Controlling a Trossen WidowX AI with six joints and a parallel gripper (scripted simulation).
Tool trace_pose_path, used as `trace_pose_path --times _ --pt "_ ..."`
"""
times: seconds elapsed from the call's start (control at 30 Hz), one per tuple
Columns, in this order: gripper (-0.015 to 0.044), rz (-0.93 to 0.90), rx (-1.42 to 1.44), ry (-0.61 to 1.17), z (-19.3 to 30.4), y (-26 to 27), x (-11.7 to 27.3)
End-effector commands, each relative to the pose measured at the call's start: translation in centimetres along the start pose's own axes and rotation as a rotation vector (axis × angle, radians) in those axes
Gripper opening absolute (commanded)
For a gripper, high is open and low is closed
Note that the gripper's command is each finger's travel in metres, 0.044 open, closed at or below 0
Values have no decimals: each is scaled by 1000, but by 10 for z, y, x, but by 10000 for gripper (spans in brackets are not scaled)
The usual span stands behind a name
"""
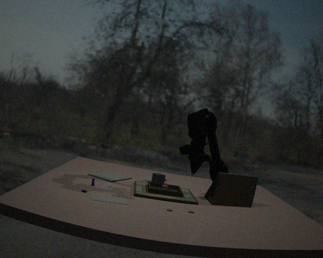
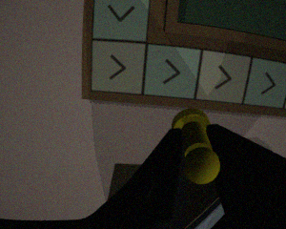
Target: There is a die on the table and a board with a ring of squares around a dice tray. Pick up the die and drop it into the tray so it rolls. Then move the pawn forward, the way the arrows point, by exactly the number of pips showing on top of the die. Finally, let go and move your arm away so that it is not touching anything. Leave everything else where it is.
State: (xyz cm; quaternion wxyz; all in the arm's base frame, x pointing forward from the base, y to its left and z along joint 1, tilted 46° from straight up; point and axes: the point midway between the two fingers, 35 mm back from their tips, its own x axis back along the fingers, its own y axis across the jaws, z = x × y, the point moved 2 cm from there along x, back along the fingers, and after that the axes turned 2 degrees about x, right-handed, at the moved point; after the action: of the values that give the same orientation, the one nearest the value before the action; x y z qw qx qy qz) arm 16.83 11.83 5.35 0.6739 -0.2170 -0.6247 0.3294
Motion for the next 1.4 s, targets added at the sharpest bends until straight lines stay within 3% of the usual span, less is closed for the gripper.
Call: trace_pose_path --times 0.0,0.77,1.37 --pt "0 -9 -7 -4 2 -1 17" --pt "0 -62 9 -23 -21 -90 -15" --pt "0 -20 -3 -15 -4 -169 -51"
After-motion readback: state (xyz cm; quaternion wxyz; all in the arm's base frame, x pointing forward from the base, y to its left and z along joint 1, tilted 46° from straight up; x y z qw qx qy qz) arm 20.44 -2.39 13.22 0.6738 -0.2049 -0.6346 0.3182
